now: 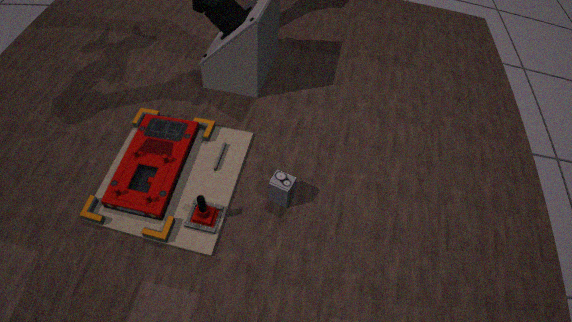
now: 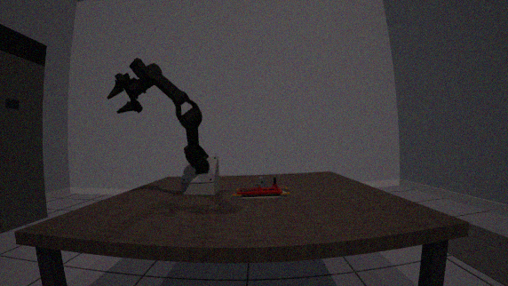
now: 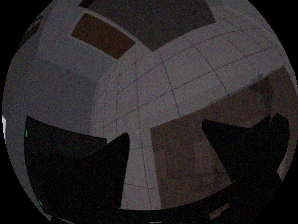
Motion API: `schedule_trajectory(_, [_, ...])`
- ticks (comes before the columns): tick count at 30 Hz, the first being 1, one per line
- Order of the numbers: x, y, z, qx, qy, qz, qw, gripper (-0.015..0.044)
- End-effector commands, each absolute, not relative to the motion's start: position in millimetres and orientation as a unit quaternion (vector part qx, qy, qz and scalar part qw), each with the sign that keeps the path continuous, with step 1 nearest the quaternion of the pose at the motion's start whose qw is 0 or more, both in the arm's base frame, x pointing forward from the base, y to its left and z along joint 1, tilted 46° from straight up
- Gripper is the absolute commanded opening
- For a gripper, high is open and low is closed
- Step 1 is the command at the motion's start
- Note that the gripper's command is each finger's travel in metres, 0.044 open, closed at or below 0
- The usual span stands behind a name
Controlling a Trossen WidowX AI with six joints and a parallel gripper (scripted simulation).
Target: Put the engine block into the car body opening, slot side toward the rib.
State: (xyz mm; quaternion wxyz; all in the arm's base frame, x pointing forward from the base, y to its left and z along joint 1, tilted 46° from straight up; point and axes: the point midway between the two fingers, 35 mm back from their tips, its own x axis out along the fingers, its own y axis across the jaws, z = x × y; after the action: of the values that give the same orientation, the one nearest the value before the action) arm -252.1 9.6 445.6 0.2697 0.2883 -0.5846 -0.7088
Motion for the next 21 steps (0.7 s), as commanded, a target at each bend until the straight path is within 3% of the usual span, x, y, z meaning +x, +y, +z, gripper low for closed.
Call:
schedule_trajectory(1, [-252.1,9.6,445.6,0.288,-0.585,-0.709,0.27,0.0426])
schedule_trajectory(21, [-273.9,154.0,359.2,0.25,-0.691,-0.678,-0.01,0.044])
